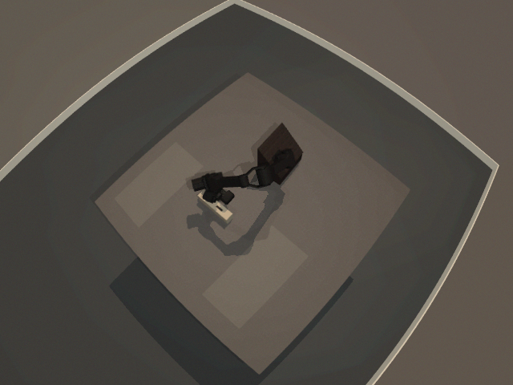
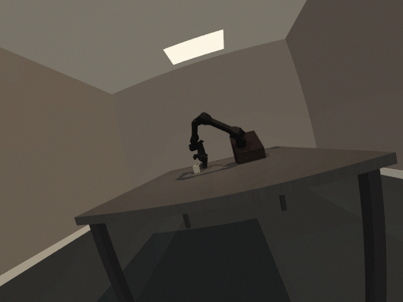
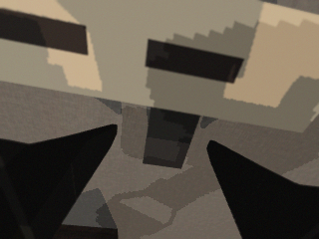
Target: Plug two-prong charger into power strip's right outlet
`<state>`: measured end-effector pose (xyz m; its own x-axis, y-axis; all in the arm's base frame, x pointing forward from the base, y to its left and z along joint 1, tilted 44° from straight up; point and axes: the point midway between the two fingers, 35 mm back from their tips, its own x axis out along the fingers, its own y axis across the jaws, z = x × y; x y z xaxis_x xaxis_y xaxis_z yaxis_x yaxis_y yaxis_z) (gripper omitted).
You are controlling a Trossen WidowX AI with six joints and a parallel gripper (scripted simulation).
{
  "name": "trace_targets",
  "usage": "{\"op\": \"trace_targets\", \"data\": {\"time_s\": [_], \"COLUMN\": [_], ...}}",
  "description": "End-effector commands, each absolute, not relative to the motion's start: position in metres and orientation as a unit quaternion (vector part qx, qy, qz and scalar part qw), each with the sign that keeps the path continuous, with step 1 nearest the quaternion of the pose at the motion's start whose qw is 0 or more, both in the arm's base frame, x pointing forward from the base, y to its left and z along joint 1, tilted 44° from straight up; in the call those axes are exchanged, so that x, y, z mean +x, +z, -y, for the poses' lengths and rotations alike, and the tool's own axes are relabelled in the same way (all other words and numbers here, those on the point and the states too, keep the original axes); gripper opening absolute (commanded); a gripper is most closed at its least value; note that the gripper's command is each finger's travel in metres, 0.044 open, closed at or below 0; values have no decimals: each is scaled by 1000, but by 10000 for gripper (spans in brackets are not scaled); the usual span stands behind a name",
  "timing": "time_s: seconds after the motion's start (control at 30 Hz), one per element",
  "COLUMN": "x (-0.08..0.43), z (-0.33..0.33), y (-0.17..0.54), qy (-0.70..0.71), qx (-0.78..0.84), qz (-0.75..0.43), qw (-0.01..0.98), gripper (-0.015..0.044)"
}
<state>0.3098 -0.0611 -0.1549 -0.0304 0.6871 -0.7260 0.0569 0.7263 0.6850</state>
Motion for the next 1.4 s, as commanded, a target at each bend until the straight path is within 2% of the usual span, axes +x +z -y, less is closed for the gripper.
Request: {"op": "trace_targets", "data": {"time_s": [0.0,1.37], "x": [303,256], "z": [60,57], "y": [-156,-155], "qy": [248,248], "qx": [273,273], "qz": [-675,-676], "qw": [639,638], "gripper": [440,440]}}
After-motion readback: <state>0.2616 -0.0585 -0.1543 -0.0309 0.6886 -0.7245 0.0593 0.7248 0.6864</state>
